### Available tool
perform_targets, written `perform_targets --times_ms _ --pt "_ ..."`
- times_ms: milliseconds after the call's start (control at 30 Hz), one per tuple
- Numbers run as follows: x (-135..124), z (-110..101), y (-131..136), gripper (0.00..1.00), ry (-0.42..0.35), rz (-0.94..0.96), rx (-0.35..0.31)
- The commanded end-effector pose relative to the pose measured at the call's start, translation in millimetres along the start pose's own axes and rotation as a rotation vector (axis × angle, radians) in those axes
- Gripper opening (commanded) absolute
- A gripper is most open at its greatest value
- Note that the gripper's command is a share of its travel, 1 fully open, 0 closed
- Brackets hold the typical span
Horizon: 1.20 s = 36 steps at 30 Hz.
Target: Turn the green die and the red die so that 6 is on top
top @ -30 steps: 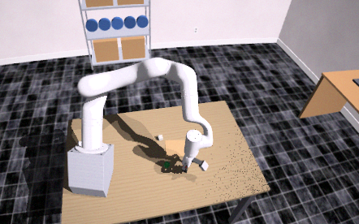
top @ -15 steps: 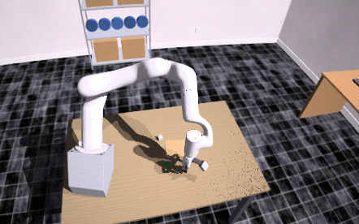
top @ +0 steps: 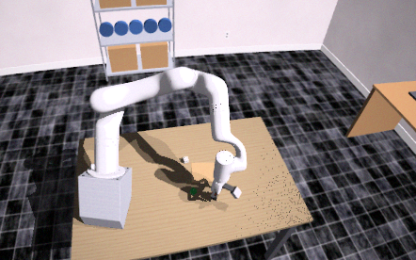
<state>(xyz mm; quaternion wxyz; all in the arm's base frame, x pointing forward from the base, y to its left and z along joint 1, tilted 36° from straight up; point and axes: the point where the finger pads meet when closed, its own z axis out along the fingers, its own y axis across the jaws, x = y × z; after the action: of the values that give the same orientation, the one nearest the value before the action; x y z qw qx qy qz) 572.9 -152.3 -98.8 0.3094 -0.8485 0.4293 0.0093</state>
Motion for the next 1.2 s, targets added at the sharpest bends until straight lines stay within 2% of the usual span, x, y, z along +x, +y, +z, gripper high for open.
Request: perform_targets --times_ms 0,167,367,433,633,767,1167 --pt "0.8 -0.8 -0.5 1.00 0.002 0.000 0.001" --pt "-2.9 -0.8 1.1 1.00 0.002 0.000 0.001" --pt "-36.7 -0.8 15.0 1.00 0.002 0.000 0.001" --pt "-36.7 -0.8 15.0 1.00 0.002 0.000 0.001" --pt "-85.1 -0.7 34.9 1.00 0.002 0.000 0.001" --pt "-104.1 -0.6 42.7 1.00 0.002 0.000 0.001" --pt "-108.0 -0.6 44.3 1.00 0.002 0.000 0.001"
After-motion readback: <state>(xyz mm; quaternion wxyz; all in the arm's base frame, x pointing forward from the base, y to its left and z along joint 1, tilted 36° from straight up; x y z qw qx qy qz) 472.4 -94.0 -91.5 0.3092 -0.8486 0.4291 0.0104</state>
